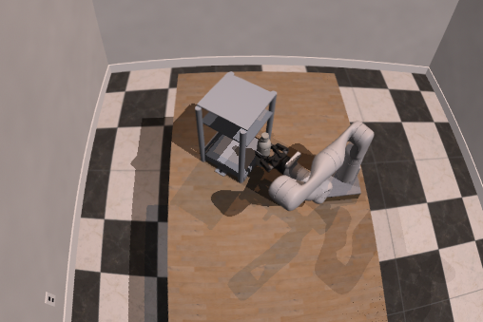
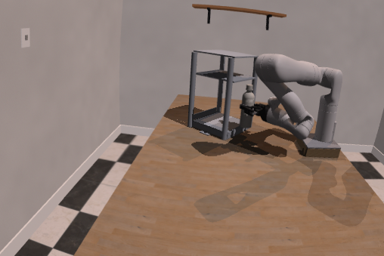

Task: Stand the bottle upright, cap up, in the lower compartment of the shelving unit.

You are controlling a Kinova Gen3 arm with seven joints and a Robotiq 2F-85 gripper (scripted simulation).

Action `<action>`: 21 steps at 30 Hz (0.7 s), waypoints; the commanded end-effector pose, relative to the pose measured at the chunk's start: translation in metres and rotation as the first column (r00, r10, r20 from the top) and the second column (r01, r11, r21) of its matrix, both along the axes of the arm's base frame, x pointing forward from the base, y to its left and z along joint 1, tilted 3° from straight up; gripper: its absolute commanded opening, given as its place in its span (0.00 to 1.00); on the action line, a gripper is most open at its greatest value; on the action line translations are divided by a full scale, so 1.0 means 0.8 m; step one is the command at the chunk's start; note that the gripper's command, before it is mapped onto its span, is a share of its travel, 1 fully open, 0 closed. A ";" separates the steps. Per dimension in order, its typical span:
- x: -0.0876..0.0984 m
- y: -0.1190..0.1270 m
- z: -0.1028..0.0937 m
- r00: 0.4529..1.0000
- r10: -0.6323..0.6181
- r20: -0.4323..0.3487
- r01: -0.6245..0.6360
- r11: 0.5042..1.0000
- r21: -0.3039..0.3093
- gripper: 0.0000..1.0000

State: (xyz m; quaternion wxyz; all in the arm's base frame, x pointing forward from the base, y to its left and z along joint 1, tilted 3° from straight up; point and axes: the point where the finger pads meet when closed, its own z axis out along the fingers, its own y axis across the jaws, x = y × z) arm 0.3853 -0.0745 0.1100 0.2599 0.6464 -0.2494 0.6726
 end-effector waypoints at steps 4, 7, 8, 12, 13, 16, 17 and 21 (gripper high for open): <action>0.017 -0.015 0.004 1.000 -0.011 0.008 0.011 1.000 0.002 0.00; 0.026 -0.021 0.004 1.000 -0.011 0.008 0.011 1.000 0.002 0.00; 0.029 -0.023 0.004 1.000 -0.011 0.008 0.011 1.000 0.002 0.00; 0.040 -0.030 0.005 1.000 -0.011 0.008 0.011 1.000 0.002 0.00; 0.040 -0.030 0.005 1.000 -0.011 0.008 0.011 1.000 0.002 0.00; 0.045 -0.034 0.005 1.000 -0.011 0.008 0.011 1.000 0.002 0.00; 0.048 -0.035 0.006 1.000 -0.011 0.008 0.011 1.000 0.002 0.00; 0.057 -0.041 0.006 1.000 -0.011 0.008 0.011 1.000 0.002 0.00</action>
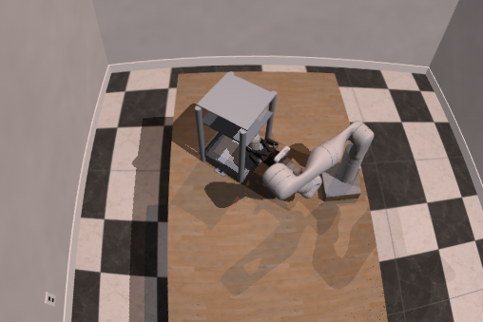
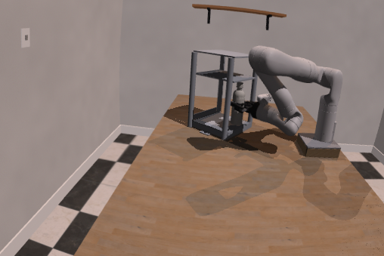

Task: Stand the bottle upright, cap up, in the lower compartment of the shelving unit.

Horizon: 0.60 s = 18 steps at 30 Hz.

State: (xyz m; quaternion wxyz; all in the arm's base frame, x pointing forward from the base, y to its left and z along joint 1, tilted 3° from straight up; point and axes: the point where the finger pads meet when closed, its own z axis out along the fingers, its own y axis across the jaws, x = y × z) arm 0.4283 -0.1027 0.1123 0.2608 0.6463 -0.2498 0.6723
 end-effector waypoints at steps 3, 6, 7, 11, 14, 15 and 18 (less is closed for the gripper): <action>0.009 -0.010 0.003 1.000 -0.010 0.008 0.009 1.000 0.002 0.00; 0.014 -0.013 0.004 1.000 -0.010 0.008 0.009 1.000 0.002 0.00; 0.015 -0.014 0.004 1.000 -0.010 0.008 0.010 1.000 0.002 0.00; 0.017 -0.015 0.004 1.000 -0.010 0.008 0.009 1.000 0.002 0.00; 0.020 -0.017 0.004 1.000 -0.010 0.008 0.010 1.000 0.002 0.00; 0.021 -0.017 0.004 1.000 -0.010 0.008 0.010 1.000 0.002 0.00; 0.022 -0.018 0.004 1.000 -0.010 0.008 0.009 1.000 0.002 0.00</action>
